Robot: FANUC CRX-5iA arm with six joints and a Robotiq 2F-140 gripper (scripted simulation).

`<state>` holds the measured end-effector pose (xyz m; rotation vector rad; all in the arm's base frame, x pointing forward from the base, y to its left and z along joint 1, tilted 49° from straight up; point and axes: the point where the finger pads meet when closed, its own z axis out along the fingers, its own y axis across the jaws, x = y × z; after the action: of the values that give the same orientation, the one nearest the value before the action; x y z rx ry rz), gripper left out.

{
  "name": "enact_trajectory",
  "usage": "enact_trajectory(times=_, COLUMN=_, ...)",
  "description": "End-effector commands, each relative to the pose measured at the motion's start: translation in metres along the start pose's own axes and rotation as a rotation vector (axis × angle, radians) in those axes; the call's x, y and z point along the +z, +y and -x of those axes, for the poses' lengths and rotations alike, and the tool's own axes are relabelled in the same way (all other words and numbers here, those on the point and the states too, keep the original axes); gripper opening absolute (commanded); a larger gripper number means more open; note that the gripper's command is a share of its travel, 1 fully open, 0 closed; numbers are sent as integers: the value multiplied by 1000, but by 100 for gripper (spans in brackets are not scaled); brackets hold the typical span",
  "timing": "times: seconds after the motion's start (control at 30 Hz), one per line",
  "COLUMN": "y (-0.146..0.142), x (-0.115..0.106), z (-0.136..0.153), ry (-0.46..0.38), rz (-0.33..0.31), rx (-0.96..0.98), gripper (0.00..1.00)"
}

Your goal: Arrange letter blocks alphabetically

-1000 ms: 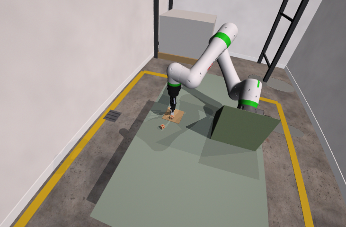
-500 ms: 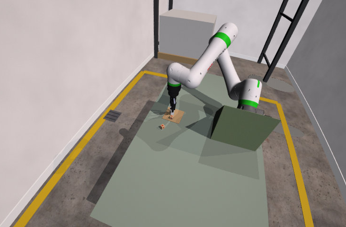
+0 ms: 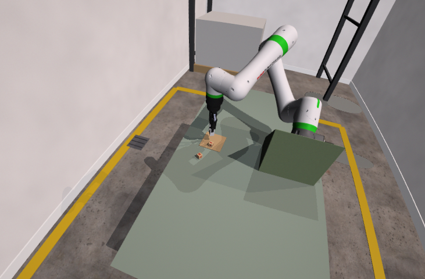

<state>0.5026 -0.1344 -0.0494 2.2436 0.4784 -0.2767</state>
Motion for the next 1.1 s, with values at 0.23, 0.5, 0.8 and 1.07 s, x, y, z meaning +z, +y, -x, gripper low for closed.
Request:
enact_trajectory(times=0.23, y=0, x=-49, z=0, ry=-1, rz=0, rx=0, gripper=13)
enact_trajectory(times=0.5, y=0, x=-49, z=0, ry=-1, rz=0, rx=0, gripper=13)
enact_trajectory(times=0.8, y=-4, x=-49, z=3, ry=-1, rz=0, rx=-230, gripper=13)
enact_trajectory(times=1.07, y=-8, x=-49, z=5, ry=-1, rz=0, rx=-419, gripper=13)
